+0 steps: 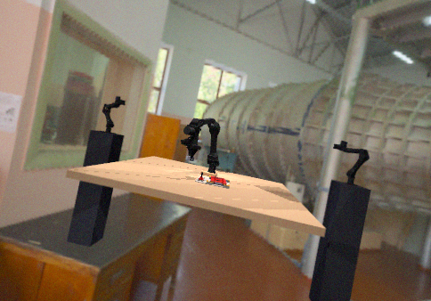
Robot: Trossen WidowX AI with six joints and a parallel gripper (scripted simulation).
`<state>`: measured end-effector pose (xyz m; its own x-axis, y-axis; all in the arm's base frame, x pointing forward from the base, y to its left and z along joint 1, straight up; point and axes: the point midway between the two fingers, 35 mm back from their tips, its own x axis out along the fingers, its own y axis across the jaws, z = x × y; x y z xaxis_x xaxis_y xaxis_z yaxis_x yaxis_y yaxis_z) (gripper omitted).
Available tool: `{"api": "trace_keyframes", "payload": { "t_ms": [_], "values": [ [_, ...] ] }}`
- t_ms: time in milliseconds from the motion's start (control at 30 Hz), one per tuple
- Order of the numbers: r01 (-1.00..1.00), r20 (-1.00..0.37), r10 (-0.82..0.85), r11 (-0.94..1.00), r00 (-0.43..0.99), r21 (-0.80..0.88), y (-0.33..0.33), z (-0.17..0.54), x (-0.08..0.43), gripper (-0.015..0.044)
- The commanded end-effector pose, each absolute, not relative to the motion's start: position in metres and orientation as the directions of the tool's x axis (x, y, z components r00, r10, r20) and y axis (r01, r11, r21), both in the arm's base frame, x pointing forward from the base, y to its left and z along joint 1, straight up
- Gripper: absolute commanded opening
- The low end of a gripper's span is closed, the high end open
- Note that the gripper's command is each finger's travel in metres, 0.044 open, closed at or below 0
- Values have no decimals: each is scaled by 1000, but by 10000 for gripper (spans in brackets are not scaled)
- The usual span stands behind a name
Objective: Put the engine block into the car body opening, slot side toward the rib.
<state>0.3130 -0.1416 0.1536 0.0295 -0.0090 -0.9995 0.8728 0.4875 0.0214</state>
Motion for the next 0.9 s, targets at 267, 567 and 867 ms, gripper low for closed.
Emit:
{"api": "trace_keyframes", "payload": {
  "t_ms": [267, 567, 867],
  "values": [
    [822, -999, -12, 569, 30, 18, -123, 155, 320, 0],
    [736, -999, -9, 677, 31, 16, -97, 146, 330, 0],
    [633, -999, -7, 774, 31, 15, -69, 136, 337, 0]
  ]
}}
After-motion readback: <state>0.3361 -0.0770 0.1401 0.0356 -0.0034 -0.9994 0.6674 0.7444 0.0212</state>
